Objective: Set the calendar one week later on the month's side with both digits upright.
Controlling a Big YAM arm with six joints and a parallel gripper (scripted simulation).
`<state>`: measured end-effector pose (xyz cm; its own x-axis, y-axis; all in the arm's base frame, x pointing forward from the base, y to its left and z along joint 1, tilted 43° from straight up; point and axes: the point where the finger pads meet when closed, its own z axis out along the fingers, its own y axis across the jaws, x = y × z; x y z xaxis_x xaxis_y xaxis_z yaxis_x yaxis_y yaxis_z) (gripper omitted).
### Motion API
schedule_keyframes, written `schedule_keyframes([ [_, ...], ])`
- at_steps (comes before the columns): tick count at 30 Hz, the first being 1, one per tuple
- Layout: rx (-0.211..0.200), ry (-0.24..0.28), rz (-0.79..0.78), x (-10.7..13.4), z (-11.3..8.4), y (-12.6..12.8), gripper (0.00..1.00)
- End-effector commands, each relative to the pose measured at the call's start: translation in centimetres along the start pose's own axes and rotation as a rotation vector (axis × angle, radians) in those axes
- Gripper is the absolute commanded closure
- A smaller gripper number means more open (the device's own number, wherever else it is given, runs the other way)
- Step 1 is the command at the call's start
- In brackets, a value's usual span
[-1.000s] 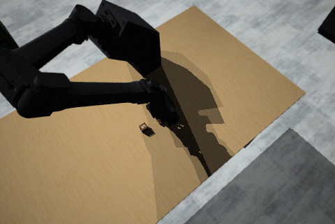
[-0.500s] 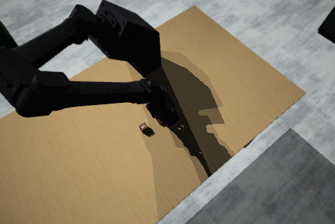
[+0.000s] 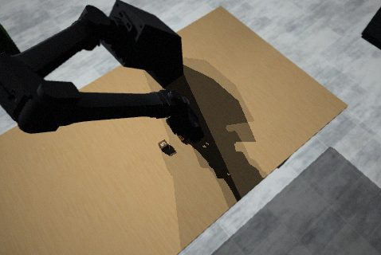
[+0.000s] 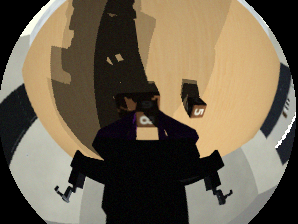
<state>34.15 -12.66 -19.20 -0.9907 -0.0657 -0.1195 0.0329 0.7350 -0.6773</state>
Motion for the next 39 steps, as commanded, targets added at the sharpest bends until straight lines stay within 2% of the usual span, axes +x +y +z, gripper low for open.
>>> schedule_keyframes([
  [1,-0.002,-0.012,-0.010,0.1,-1.3,0.2,0.75],
  [7,0.000,-0.014,-0.007,-0.1,-3.6,0.2,0.75],
  [9,0.000,-0.014,-0.007,-0.1,-3.6,0.2,0.75],
  [16,-0.001,-0.017,-0.004,-0.2,-7.9,0.2,0.75],
  [20,-0.003,-0.026,0.005,-0.9,-9.4,0.2,0.75],
  [22,-0.002,-0.019,0.013,-0.8,-9.4,0.0,0.75],
  [23,0.004,0.019,0.009,0.3,-8.3,-0.1,0.75],
  [26,0.003,0.020,0.009,0.3,-8.3,-0.1,0.75],
  [28,-0.003,-0.016,-0.005,-0.4,-9.4,0.4,0.75],
  [34,-0.002,-0.007,-0.003,-0.3,-9.1,0.2,0.75],
  [39,-0.007,-0.009,-0.215,-0.5,-9.0,2.2,0.75],
])
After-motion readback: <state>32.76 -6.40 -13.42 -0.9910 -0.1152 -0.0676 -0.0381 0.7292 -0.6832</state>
